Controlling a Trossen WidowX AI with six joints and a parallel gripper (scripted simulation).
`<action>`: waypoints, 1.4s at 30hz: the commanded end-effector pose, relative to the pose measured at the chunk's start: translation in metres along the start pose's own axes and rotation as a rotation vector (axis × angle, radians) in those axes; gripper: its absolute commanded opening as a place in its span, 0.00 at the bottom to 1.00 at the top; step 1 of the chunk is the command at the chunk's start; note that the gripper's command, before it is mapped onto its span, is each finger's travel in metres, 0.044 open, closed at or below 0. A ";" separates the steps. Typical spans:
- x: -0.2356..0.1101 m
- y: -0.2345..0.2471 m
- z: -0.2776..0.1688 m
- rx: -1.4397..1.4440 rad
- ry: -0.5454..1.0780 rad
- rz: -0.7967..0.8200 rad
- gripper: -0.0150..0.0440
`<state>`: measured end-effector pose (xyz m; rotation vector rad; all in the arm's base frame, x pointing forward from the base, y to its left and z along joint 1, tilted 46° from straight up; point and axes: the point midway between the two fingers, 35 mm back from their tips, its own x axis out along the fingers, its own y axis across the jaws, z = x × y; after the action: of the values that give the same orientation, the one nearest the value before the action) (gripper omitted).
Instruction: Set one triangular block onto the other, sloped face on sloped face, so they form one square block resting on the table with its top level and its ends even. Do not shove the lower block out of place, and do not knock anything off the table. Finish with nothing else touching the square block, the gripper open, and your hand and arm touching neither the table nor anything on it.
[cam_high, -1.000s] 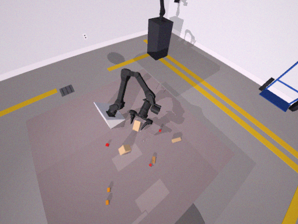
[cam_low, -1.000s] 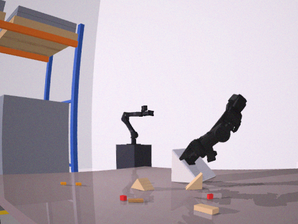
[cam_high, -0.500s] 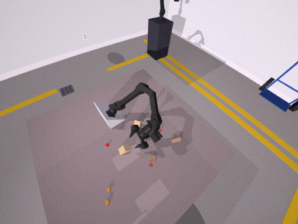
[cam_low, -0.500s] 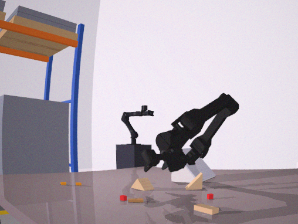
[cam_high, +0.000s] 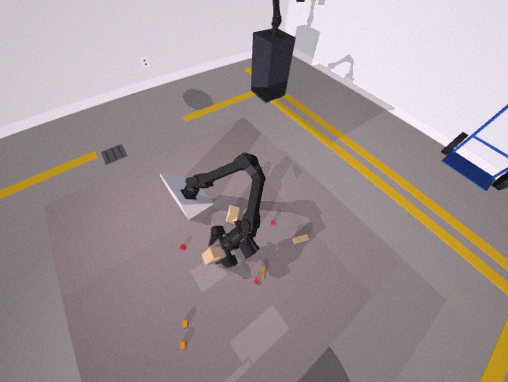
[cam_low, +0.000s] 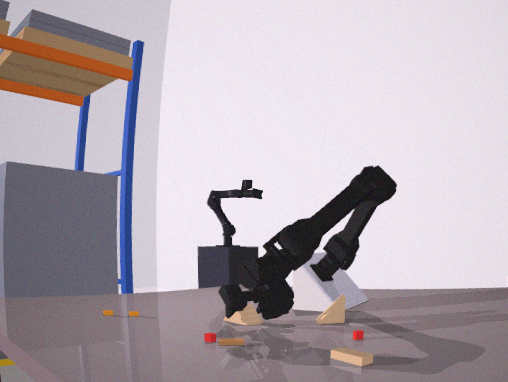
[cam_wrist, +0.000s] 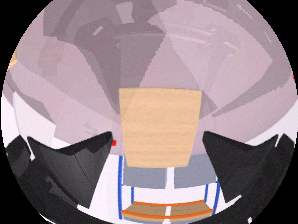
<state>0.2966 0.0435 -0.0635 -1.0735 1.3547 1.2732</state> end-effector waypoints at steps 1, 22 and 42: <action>0.008 0.000 0.001 0.005 -0.007 -0.011 1.00; 0.007 0.002 0.000 0.000 -0.003 -0.013 0.78; -0.011 -0.001 -0.017 0.000 -0.002 -0.014 0.25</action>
<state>0.2915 0.0362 -0.0634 -1.0729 1.3530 1.2794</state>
